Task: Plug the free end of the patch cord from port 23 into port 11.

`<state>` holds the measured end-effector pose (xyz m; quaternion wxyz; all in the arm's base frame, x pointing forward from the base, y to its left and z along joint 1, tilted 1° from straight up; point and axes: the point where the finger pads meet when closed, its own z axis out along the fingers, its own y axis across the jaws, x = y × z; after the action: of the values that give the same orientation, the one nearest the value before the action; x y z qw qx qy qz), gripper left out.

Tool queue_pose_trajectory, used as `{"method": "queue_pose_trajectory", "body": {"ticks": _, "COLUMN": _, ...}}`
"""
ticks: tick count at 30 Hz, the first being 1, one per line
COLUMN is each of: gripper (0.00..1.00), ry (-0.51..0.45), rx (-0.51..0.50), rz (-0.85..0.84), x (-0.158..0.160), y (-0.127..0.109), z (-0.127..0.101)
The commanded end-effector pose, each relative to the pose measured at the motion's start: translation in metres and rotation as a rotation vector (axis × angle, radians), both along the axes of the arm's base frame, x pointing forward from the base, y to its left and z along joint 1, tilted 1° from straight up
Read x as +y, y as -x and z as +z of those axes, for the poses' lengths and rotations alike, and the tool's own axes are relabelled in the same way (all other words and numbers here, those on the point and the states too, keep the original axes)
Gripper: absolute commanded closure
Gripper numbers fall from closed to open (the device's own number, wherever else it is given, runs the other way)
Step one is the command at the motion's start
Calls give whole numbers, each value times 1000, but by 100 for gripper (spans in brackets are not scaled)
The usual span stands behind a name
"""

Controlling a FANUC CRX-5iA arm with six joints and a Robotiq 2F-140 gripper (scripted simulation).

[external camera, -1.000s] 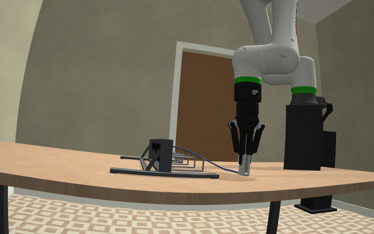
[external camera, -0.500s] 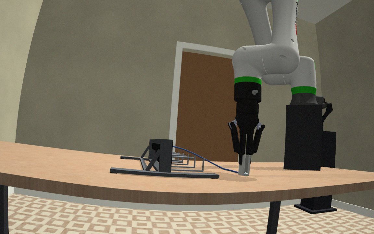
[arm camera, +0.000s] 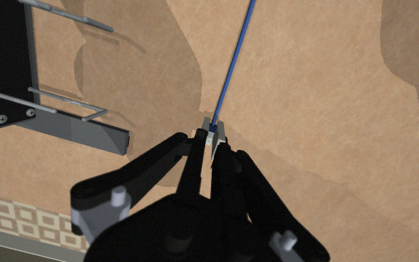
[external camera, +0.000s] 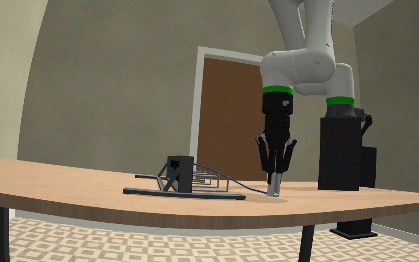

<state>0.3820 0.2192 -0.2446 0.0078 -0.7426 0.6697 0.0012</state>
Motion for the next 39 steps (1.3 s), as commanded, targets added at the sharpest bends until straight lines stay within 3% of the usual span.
{"method": "queue_pose_trajectory", "body": {"ticks": 1, "gripper": 100, "ry": 0, "rx": 0, "rz": 0, "x": 0, "y": 0, "z": 0}}
{"method": "queue_pose_trajectory", "body": {"ticks": 15, "gripper": 100, "ry": 0, "rx": 0, "rz": 0, "x": 0, "y": 0, "z": 8}}
{"method": "queue_pose_trajectory", "body": {"ticks": 39, "gripper": 100, "ry": 0, "rx": 0, "rz": 0, "x": -1, "y": 0, "z": 46}}
